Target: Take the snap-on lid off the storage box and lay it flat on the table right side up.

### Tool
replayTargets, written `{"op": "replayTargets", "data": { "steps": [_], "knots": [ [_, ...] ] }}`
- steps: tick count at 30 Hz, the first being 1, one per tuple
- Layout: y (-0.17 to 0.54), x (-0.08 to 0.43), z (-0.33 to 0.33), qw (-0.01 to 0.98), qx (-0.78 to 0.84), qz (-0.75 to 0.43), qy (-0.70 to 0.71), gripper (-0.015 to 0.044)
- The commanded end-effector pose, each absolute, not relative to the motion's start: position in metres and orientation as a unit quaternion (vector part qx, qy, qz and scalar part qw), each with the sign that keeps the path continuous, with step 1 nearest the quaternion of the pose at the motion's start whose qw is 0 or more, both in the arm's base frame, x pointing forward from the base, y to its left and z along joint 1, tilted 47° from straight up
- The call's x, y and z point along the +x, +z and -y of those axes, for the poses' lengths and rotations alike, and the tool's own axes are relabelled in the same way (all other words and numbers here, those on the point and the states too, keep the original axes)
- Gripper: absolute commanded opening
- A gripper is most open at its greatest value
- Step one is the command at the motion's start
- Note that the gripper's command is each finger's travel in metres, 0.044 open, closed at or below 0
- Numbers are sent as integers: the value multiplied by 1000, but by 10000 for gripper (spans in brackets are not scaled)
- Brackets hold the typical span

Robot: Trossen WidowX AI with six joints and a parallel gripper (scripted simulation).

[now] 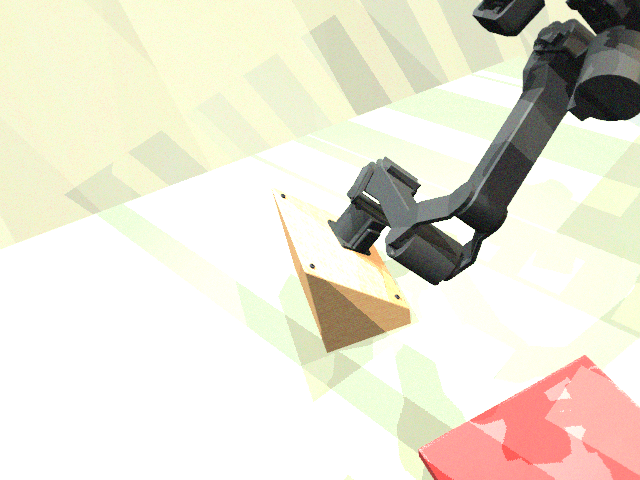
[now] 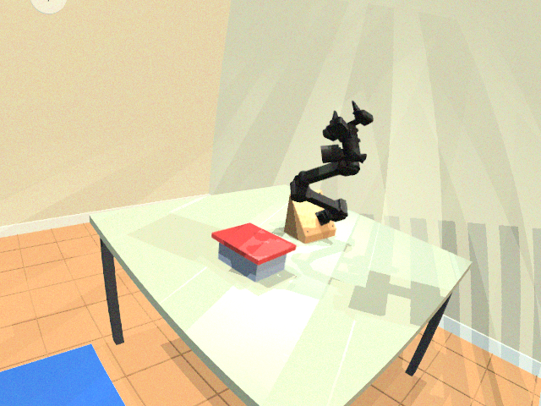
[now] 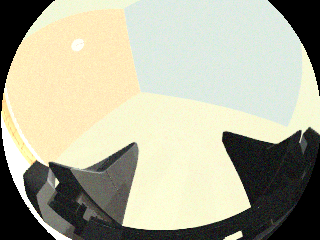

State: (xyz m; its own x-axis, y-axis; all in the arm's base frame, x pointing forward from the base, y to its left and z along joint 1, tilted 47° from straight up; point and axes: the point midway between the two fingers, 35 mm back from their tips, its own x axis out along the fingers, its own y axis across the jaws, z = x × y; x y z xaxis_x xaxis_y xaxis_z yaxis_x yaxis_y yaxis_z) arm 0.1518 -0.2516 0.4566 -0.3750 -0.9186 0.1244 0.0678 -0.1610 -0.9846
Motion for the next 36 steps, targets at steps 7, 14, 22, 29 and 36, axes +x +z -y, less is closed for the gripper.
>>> {"op": "replayTargets", "data": {
  "steps": [7, 14, 22, 29, 36],
  "knots": [
    [487, 62, 246, 335, -330, -471, -746, 235],
    [514, -5, 218, 273, -303, -401, -820, 235],
    [528, -76, 164, 172, -247, -329, -895, 235],
    [535, -129, 67, 20, -203, -228, -952, 235],
    [532, -136, -6, -96, -199, -164, -961, 235]
  ]
}}
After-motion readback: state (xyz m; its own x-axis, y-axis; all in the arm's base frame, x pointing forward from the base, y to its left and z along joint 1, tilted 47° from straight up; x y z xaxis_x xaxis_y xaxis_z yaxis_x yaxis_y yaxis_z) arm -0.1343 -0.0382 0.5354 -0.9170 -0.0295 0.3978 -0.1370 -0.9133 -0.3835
